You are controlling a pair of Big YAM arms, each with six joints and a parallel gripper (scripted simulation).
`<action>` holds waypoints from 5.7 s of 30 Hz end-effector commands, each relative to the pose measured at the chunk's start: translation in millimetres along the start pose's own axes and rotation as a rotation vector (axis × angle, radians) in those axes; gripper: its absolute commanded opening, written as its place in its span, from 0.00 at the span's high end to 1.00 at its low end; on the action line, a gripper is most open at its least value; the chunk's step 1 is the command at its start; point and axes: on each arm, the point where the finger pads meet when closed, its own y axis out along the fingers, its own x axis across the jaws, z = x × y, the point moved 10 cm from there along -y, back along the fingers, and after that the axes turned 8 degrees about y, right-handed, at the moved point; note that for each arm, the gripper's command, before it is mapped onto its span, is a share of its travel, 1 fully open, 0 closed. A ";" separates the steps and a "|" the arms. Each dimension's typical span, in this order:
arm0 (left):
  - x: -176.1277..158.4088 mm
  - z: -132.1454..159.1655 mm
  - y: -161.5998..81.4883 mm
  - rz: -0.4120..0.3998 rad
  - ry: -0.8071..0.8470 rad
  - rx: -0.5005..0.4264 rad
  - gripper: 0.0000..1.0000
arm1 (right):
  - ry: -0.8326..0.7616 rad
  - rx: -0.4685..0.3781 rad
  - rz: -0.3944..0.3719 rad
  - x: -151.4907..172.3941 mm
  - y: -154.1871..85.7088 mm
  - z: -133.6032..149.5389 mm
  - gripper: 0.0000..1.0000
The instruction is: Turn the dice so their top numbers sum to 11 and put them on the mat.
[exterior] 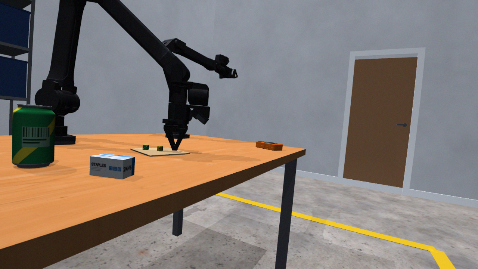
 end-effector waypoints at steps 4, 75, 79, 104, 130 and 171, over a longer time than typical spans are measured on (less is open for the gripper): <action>9.3 -29.0 7.0 -0.023 -0.012 -0.067 0.00 | -0.023 -0.002 -0.005 6.2 1.3 0.0 0.89; 9.3 -29.0 7.0 -0.023 -0.012 -0.067 0.00 | -0.022 0.006 -0.003 6.0 10.2 1.0 0.70; 9.3 -29.0 7.0 -0.023 -0.012 -0.067 0.00 | -0.022 0.001 -0.004 6.2 4.1 -0.5 0.70; 9.3 -29.0 7.0 -0.023 -0.012 -0.067 0.00 | -0.022 0.020 -0.002 5.4 -77.2 3.7 0.70; 9.3 -29.0 7.0 -0.023 -0.012 -0.067 0.00 | -0.022 -0.015 -0.006 6.8 -91.0 -5.7 0.00; 9.3 -29.0 7.0 -0.023 -0.012 -0.067 0.00 | -0.022 -0.003 -0.005 5.9 -182.5 -1.0 0.00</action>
